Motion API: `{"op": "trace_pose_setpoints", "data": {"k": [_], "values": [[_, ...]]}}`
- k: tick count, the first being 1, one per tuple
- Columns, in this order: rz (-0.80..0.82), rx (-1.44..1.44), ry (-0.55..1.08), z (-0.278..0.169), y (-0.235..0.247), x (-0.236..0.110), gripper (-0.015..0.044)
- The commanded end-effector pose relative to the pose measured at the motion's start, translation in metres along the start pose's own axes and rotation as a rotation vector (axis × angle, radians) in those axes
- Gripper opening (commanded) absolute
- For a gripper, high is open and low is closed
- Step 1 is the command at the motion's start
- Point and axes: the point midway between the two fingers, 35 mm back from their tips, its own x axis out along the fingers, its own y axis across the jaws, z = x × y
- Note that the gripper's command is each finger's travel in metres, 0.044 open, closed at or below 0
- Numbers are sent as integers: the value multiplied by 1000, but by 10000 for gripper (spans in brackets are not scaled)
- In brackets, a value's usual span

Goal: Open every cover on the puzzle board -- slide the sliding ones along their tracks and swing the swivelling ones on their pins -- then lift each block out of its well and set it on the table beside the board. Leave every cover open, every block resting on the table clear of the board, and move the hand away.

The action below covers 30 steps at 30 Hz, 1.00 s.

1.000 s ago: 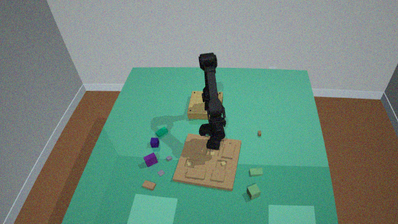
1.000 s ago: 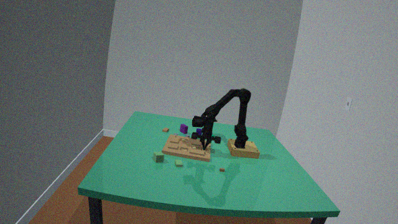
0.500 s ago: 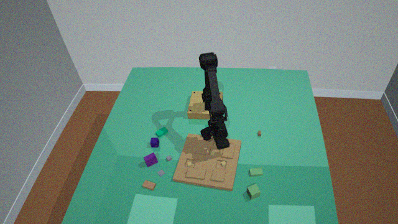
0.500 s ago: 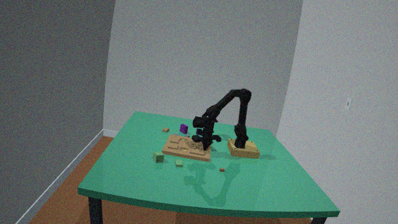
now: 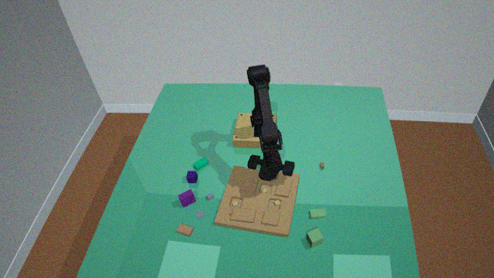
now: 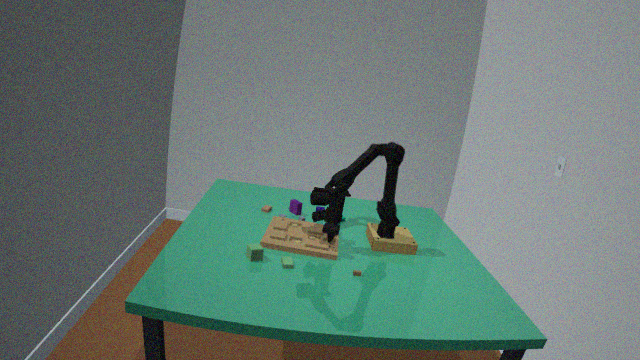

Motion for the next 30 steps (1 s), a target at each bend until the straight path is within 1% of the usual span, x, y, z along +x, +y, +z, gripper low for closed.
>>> {"op": "trace_pose_setpoints", "data": {"k": [1,6,12,17,20,22,30], "values": [[1,-400,6,-4,-1,2,0],[1,-440,6,-4,-2,2,0],[2,-743,6,-4,-3,2,0],[2,-740,6,-4,-3,2,0],[1,-640,1,-2,-2,0,0],[1,-508,2,-1,-2,-2,0],[-1,269,5,2,-1,-10,0]]}}
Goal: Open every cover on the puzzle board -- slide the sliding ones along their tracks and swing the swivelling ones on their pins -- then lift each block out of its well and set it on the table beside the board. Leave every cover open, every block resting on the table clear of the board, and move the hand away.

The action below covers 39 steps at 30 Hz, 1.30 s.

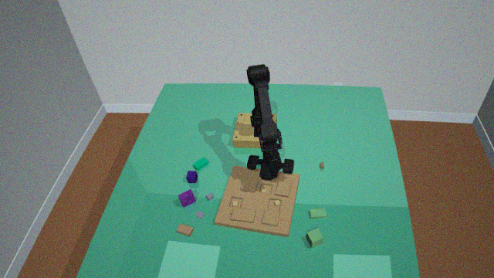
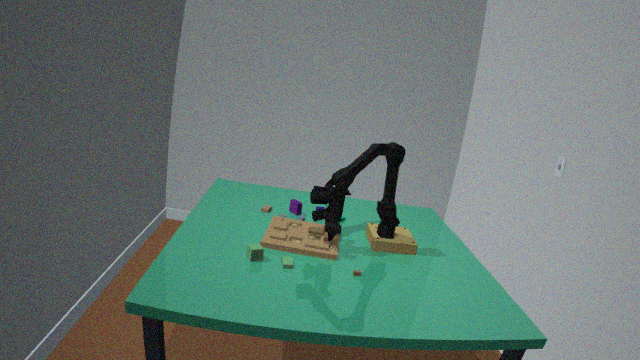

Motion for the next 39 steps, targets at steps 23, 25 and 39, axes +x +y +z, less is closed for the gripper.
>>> {"op": "trace_pose_setpoints", "data": {"k": [23,25,39], "values": [[0,600,2,3,0,-58,144],[0,600,2,3,0,-57,144],[0,600,2,3,0,-26,144]]}}
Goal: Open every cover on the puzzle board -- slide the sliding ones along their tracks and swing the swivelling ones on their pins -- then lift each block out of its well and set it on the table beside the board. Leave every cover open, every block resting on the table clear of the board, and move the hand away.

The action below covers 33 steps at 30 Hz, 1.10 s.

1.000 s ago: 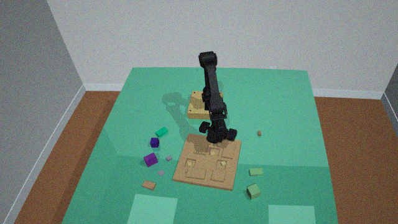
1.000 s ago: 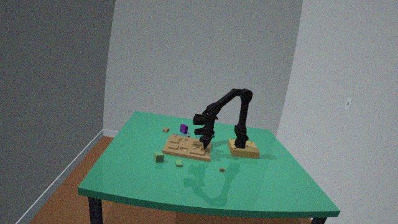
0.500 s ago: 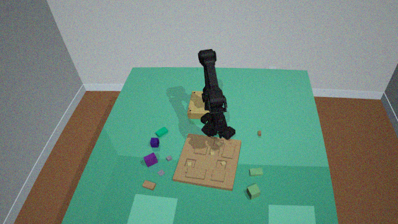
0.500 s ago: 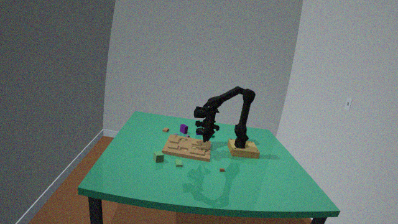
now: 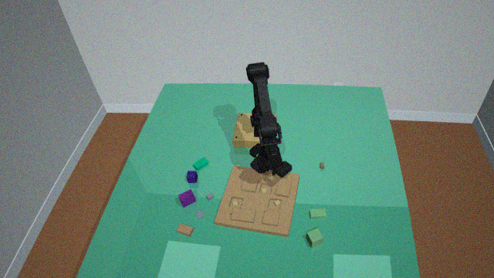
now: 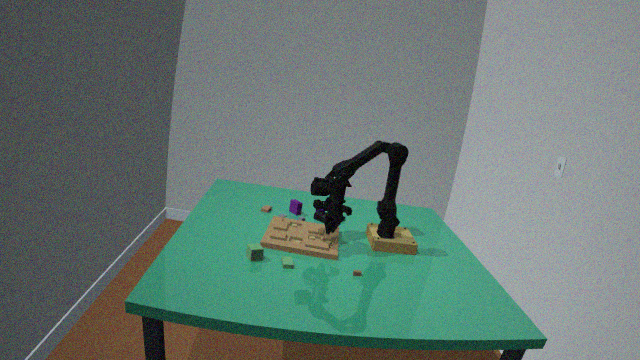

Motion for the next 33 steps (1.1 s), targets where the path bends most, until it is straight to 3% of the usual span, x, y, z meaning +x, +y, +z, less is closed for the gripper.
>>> {"op": "trace_pose_setpoints", "data": {"k": [1,33], "values": [[-2,3,3,-1,-1,9,144],[-2,3,3,-1,-1,13,144]]}}
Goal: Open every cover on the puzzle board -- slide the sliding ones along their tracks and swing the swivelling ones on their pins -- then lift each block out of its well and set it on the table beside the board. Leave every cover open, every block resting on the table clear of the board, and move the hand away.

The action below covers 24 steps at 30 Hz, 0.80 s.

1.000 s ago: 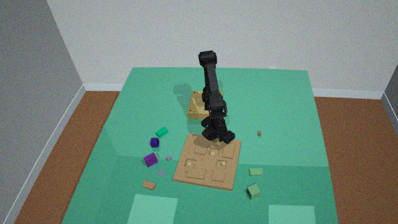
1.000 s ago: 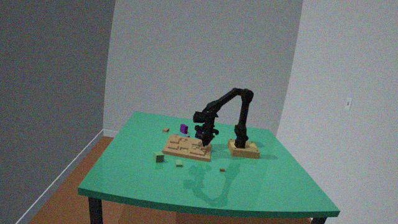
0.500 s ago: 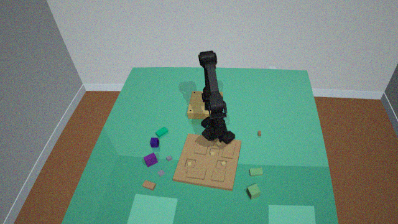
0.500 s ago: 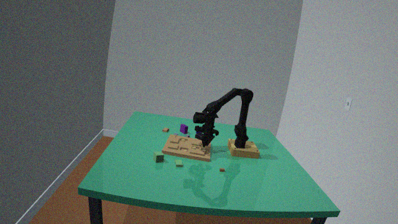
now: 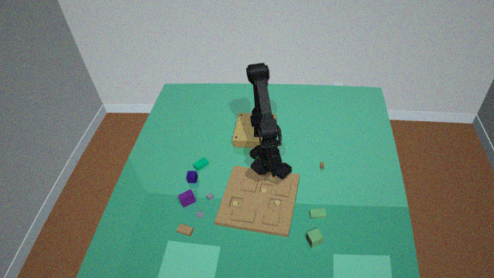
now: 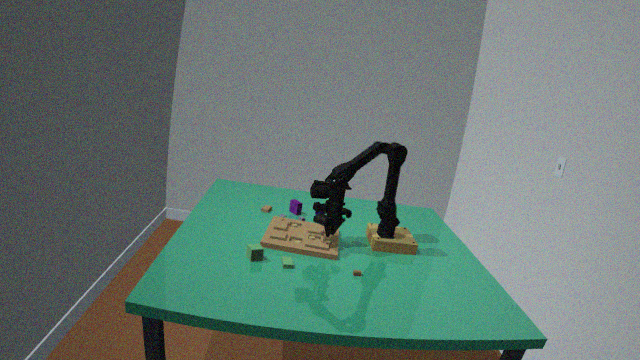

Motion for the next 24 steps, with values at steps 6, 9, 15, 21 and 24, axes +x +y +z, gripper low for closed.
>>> {"op": "trace_pose_setpoints", "data": {"k": [6,9,15,21,24], "values": [[0,3,1,0,0,7,144],[0,3,1,0,1,10,144],[0,3,1,0,1,16,144],[0,3,1,0,1,21,144],[0,3,1,0,1,21,144]]}}
